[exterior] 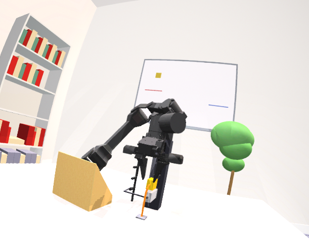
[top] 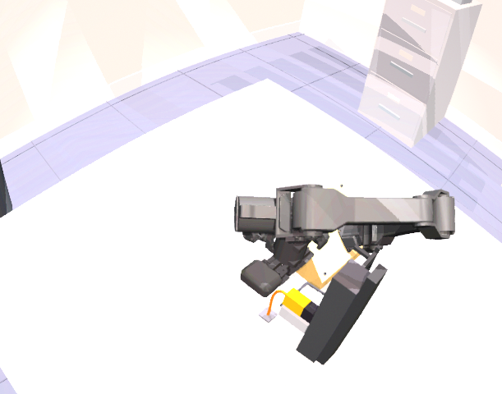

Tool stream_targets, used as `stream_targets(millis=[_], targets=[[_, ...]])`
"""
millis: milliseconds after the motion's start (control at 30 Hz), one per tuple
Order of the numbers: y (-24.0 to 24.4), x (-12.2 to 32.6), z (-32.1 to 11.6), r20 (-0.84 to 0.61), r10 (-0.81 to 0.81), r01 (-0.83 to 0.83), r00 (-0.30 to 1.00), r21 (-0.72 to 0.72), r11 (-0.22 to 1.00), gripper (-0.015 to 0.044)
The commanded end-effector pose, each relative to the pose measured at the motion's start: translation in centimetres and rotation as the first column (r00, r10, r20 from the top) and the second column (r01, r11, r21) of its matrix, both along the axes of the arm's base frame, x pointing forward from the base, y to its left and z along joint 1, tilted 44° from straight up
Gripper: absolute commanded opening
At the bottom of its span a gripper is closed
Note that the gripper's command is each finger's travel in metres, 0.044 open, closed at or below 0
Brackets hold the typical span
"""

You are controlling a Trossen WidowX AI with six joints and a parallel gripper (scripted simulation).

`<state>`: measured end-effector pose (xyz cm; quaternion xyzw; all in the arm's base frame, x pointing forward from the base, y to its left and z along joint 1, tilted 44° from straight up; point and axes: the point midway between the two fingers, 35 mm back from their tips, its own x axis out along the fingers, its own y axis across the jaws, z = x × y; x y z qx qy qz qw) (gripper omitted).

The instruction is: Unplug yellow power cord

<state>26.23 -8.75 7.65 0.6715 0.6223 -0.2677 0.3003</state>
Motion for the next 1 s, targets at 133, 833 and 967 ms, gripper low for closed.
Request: stream_targets(millis=[133, 833, 967], targets=[[0.6, 0.0, 0.5, -0.007, -0.006, 0.006, 1.0, 0.009, 1.0, 0.016], [3.0, -0.1, 2.7, -0.007, -0.006, 0.006, 1.0, 0.011, 1.0, 0.016], [3.1, -0.1, 2.6, -0.007, -0.006, 0.006, 1.0, 0.011, 1.0, 0.016]])
